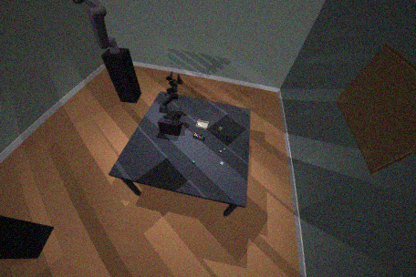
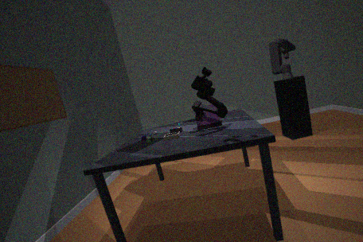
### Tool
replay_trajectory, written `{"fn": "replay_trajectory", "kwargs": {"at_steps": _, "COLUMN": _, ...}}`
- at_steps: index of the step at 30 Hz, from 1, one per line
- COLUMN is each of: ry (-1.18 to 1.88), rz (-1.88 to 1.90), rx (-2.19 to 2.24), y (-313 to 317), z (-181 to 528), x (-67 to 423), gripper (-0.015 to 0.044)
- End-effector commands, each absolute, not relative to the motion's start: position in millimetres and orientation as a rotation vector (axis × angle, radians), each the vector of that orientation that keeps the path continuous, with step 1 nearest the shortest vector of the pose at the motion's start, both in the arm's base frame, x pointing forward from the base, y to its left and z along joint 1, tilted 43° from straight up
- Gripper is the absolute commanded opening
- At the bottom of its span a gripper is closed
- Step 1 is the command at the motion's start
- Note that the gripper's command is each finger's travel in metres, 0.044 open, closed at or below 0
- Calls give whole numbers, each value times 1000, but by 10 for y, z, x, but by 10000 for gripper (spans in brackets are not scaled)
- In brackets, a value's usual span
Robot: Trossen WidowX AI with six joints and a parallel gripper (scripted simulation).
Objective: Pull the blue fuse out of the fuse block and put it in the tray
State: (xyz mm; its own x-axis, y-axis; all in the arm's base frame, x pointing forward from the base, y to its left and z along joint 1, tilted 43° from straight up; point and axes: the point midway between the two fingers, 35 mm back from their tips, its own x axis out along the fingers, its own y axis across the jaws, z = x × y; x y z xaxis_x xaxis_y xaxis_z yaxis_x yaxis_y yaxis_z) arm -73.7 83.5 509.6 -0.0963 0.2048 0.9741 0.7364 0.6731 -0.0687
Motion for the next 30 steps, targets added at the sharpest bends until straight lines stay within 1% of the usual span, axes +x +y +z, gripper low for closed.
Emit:
{"fn": "replay_trajectory", "kwargs": {"at_steps": 1, "ry": -1635, "rz": -536, "rx": -780, "y": 818, "z": 5106, "x": -715, "gripper": 374}}
{"fn": "replay_trajectory", "kwargs": {"at_steps": 3, "ry": -1559, "rz": -566, "rx": -785, "y": 680, "z": 5178, "x": -543, "gripper": 321}}
{"fn": "replay_trajectory", "kwargs": {"at_steps": 8, "ry": -1266, "rz": -646, "rx": -809, "y": 156, "z": 5324, "x": 137, "gripper": 190}}
{"fn": "replay_trajectory", "kwargs": {"at_steps": 13, "ry": -975, "rz": -660, "rx": -834, "y": -340, "z": 5275, "x": 836, "gripper": 61}}
{"fn": "replay_trajectory", "kwargs": {"at_steps": 21, "ry": -536, "rz": -574, "rx": -871, "y": -987, "z": 4823, "x": 1900, "gripper": 61}}
{"fn": "replay_trajectory", "kwargs": {"at_steps": 30, "ry": -68, "rz": -352, "rx": -915, "y": -1471, "z": 3830, "x": 2905, "gripper": 61}}
